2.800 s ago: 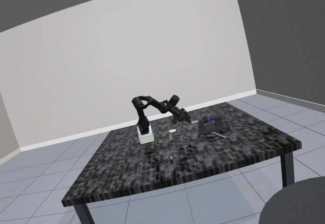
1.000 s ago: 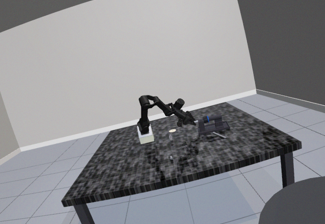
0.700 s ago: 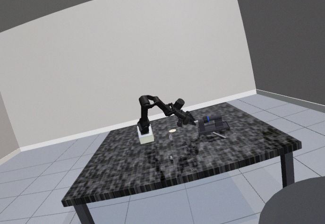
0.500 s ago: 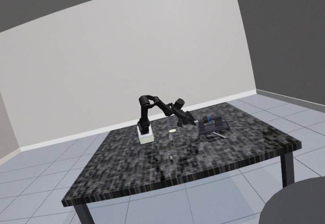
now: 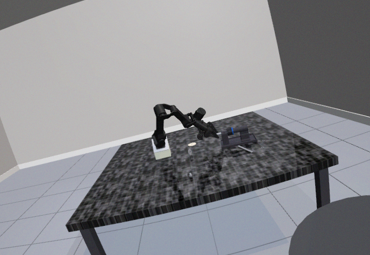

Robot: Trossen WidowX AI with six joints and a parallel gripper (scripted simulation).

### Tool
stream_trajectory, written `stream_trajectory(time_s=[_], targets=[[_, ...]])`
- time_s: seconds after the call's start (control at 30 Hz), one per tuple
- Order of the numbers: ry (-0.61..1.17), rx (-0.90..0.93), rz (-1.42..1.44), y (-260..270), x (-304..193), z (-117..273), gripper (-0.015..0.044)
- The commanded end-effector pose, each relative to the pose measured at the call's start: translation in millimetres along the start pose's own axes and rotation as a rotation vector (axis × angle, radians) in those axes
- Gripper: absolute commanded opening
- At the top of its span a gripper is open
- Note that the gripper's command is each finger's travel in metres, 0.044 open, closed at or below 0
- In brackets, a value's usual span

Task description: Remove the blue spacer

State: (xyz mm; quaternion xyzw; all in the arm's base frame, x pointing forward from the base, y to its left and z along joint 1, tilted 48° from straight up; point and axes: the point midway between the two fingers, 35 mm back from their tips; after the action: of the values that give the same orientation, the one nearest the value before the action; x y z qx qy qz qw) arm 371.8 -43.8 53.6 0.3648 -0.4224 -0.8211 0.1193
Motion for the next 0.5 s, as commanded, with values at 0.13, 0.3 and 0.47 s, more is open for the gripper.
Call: stream_trajectory(time_s=[0.13, 0.3, 0.47], targets=[[0.004, -0.003, 0.002, -0.6, -0.9, -8.6, 0.044], [0.004, -0.003, 0.002, -0.5, -0.9, -16.1, 0.044], [-0.001, 0.001, 0.0, 0.4, 0.7, -15.5, 0.0387]])
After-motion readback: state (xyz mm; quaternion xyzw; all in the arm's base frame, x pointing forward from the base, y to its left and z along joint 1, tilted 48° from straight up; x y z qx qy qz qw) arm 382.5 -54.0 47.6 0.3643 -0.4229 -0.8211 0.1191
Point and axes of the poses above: the point midway between the two fingers, 35 mm back from their tips, its own z axis back along the fingers, its own y axis across the jaws, x = y × z, and after that the axes turned 6 degrees about z, right-handed
